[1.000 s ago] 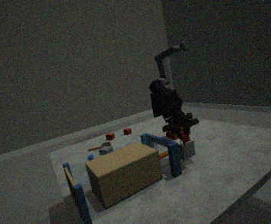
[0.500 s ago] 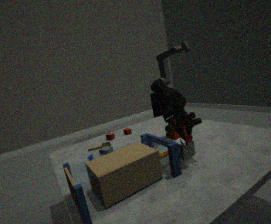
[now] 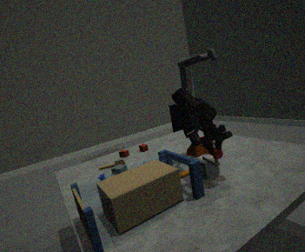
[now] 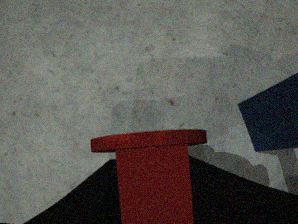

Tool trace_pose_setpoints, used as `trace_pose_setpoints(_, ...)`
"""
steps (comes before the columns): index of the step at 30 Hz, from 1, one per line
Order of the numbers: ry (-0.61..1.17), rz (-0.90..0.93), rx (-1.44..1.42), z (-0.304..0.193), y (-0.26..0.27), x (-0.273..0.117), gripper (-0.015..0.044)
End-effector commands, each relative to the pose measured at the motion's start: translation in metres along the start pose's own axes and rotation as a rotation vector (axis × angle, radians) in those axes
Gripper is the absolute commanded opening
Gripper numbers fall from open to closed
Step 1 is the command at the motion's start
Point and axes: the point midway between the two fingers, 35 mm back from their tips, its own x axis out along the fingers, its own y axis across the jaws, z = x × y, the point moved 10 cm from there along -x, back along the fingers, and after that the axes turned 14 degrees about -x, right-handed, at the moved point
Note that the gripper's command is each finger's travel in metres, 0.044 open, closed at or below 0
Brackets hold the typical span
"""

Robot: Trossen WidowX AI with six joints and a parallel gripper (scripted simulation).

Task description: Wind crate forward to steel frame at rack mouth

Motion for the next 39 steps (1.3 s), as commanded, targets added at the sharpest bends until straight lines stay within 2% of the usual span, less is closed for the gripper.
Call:
trace_pose_setpoints(1,0.006,0.031,-0.01,0.0,0.014,0.0,0.0)
trace_pose_setpoints(39,0.005,0.035,-0.012,-0.006,0.059,-0.009,0.0)
